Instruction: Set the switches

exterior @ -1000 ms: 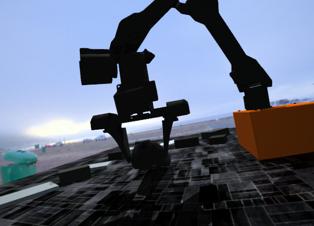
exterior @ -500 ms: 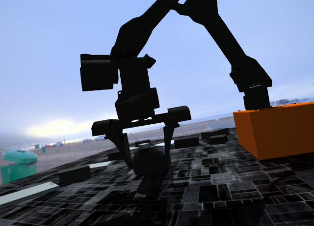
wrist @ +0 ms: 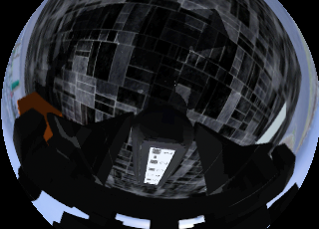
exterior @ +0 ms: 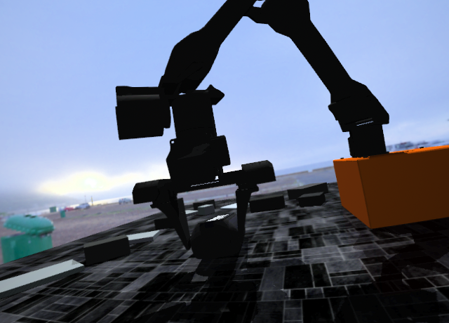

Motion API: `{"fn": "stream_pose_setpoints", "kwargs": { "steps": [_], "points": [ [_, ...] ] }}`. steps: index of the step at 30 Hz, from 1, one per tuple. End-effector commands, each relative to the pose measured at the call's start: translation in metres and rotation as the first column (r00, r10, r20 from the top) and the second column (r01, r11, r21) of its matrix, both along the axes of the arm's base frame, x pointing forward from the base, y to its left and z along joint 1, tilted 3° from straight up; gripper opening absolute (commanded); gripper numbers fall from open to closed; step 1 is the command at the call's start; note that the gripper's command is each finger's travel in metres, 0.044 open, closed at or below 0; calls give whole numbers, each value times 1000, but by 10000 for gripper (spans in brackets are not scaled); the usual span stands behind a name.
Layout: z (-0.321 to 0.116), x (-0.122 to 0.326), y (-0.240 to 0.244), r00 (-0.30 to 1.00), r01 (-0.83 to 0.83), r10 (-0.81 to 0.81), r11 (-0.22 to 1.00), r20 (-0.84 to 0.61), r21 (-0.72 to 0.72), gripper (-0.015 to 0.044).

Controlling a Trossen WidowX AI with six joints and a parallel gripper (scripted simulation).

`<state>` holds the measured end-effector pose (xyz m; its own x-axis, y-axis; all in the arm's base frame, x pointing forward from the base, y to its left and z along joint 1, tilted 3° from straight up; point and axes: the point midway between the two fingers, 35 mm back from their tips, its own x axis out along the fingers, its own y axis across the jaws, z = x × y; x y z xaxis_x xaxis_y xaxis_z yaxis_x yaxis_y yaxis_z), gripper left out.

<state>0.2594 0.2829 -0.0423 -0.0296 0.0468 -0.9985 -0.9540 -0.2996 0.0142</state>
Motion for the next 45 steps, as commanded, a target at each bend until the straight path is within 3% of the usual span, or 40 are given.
{"fn": "stream_pose_setpoints", "kwargs": {
  "steps": [1, 21, 25, 33, 39, 45],
  "points": [
    [-5, -1, -1, 1000, 6, -6, 1000, -2, -6, 338],
    [-11, -1, 0, 1000, 1, -1, 1000, -1, -1, 338],
    [-12, -1, 0, 1000, 0, 0, 1000, -2, -2, 440],
    [-12, -1, 0, 1000, 0, 0, 1000, -2, -2, 440],
    [23, 18, -57, 1000, 0, 0, 1000, 0, -7, 440],
    [25, 19, -60, 1000, 0, 0, 1000, 1, -7, 440]
  ]
}}
